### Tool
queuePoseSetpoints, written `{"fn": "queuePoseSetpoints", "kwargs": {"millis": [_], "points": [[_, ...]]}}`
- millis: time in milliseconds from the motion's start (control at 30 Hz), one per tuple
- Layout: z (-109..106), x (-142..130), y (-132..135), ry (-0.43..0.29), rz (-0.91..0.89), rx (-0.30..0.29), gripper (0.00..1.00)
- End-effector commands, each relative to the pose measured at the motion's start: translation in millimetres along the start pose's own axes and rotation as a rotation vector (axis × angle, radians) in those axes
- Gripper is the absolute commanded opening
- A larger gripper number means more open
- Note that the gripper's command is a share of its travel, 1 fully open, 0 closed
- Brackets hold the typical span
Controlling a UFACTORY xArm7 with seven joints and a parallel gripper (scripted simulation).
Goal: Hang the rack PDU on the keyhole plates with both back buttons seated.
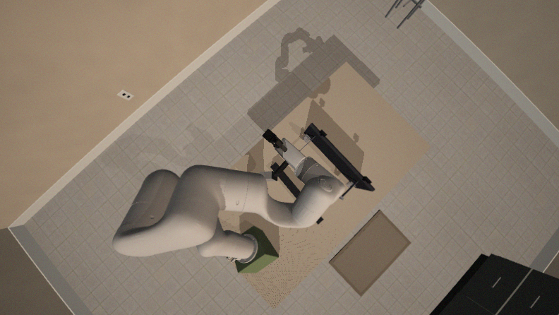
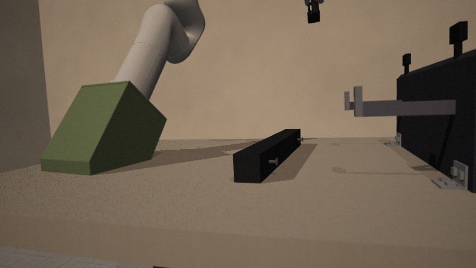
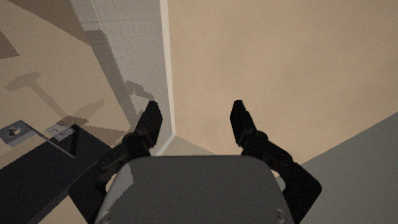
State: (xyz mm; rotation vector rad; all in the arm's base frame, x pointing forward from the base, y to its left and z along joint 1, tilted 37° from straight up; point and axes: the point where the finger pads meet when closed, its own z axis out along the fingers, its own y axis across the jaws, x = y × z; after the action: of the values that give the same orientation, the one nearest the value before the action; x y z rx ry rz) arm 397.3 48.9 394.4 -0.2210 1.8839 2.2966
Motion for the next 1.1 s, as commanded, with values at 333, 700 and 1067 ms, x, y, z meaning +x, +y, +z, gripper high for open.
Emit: {"fn": "queuePoseSetpoints", "kwargs": {"millis": [333, 700, 1067], "points": [[-1, 0, 1, -0.002, -0.003, 0.002, 1.00], [-3, 1, -6, -0.004, -0.033, 0.032, 1.00], [-29, 22, -65, 0.039, -0.293, 0.286, 1.00]]}}
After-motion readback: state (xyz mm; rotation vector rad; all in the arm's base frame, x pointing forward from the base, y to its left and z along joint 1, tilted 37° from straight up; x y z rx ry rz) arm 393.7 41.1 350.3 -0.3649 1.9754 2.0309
